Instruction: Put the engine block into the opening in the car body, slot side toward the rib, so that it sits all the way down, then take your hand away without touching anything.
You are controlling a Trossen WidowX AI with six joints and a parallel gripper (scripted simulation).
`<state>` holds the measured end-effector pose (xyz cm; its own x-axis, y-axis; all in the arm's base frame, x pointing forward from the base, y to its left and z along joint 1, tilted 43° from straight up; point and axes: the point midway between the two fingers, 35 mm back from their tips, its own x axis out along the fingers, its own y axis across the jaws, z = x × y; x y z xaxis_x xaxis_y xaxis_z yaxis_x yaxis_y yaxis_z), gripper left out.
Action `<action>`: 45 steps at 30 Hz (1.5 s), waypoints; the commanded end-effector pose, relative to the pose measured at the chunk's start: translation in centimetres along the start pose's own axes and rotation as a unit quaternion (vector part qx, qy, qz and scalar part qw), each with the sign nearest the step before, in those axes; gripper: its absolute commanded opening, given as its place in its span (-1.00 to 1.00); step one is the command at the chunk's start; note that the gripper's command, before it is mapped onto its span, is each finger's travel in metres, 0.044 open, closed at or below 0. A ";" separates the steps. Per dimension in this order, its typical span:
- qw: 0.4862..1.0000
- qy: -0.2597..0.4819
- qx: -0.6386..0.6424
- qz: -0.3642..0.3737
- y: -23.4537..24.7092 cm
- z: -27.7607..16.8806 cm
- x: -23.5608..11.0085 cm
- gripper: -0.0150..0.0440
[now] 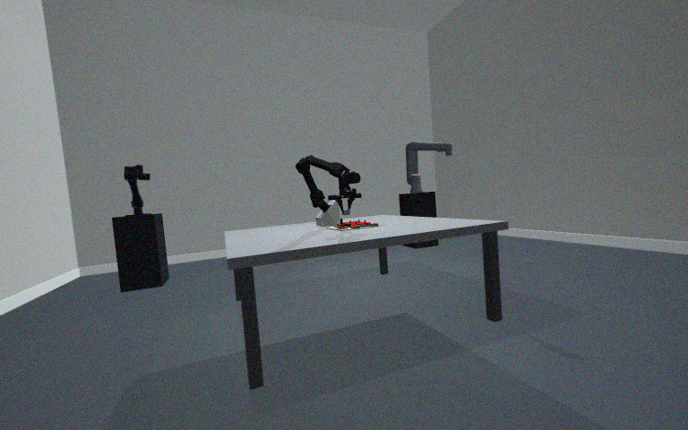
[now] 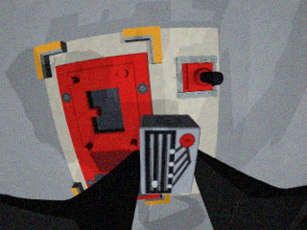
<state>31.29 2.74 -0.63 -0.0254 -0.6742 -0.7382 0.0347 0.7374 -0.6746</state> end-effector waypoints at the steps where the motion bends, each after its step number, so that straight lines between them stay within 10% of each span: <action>1: 1.000 -0.002 -0.009 0.005 1.2 0.4 0.3 -0.49; 21: 0.999 -0.002 -0.051 0.002 6.2 0.9 3.3 -0.49; 27: 0.999 -0.002 -0.049 0.002 6.1 1.1 3.2 0.04; 45: 0.999 -0.002 -0.051 0.002 6.2 1.1 3.2 0.05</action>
<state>32.52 4.98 -7.16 -0.0208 -0.6755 -0.7371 -0.0657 0.7366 -0.6732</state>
